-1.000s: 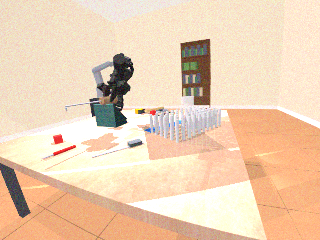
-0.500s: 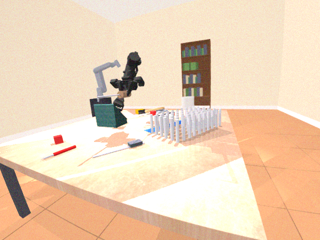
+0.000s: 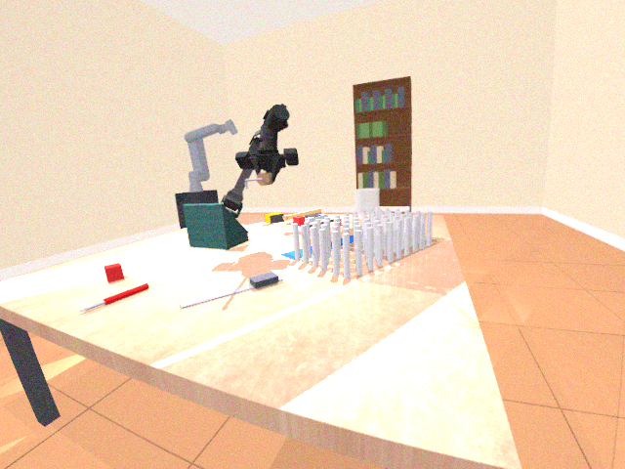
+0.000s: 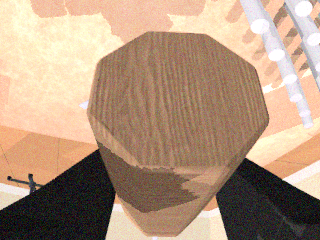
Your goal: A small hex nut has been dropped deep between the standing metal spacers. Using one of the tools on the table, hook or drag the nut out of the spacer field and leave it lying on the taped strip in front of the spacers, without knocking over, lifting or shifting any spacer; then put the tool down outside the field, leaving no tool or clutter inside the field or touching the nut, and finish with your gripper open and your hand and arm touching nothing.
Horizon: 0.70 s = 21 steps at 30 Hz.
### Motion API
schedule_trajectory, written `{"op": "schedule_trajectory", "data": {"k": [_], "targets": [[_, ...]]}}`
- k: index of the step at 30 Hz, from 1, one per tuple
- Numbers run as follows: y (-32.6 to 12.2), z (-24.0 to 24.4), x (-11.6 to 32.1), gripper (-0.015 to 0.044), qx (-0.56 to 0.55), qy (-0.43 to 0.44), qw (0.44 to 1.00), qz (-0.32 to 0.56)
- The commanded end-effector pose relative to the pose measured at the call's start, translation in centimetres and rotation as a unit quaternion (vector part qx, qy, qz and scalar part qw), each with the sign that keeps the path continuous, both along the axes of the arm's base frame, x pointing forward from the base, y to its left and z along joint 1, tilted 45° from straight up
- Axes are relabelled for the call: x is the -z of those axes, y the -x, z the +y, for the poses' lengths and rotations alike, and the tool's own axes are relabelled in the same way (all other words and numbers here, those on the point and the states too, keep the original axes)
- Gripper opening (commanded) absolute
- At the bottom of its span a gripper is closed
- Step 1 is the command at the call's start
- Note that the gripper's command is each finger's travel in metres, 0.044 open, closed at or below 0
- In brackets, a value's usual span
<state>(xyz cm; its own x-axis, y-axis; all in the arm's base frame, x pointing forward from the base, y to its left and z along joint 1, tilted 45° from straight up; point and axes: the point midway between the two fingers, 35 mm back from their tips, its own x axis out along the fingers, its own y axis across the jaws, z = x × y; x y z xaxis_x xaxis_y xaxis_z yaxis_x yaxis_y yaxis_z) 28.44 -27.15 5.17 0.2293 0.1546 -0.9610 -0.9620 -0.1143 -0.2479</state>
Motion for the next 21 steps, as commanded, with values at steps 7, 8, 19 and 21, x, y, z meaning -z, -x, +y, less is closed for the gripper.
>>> {"op": "schedule_trajectory", "data": {"k": [7,8,19,21], "targets": [[-0.6,4.3,-4.3,0.0000,-0.056,0.010,0.997,-0.057],[-0.6,4.7,-4.7,0.0000,-0.062,0.011,0.996,-0.062],[-0.3,9.7,-8.1,0.0000,-0.123,0.017,0.985,-0.116],[-0.2,10.6,-8.6,0.0000,-0.134,0.017,0.983,-0.126]]}}
